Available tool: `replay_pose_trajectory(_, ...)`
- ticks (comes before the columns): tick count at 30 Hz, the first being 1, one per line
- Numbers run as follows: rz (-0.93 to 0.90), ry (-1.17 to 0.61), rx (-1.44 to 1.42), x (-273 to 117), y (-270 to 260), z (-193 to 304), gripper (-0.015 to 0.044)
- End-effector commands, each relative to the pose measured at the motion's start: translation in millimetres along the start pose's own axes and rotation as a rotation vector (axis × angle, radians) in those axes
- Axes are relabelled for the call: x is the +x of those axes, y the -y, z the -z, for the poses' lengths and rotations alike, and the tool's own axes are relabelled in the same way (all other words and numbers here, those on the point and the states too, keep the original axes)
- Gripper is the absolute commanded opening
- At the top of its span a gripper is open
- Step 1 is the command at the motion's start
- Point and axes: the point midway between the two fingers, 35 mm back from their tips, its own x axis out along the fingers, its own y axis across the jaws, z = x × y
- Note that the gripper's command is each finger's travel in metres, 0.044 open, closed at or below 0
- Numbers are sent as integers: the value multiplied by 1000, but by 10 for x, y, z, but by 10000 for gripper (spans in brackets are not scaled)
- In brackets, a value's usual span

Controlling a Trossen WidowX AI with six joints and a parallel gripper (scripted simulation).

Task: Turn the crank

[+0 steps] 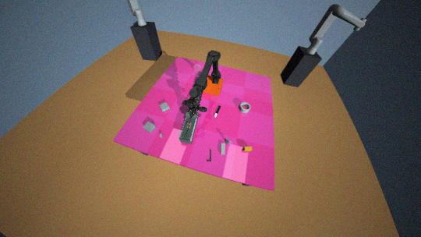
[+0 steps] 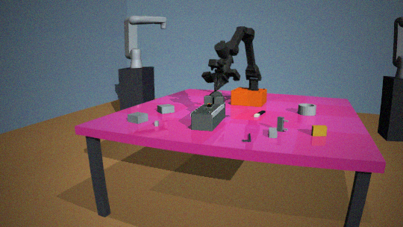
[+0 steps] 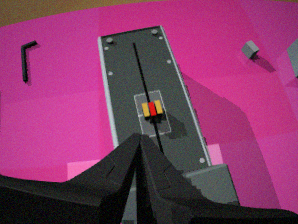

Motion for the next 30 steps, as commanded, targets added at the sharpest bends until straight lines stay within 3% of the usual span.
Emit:
replay_pose_trajectory(1, 0, 0, 0, 0, 0, 0, 0)
replay_pose_trajectory(2, 0, 0, 0, 0, 0, 0, 0)
replay_pose_trajectory(19, 0, 0, 0, 0, 0, 0, 440)
replay_pose_trajectory(20, 0, 0, 0, 0, 0, 0, 440)
replay_pose_trajectory(30, 0, 0, 0, 0, 0, 0, 177)
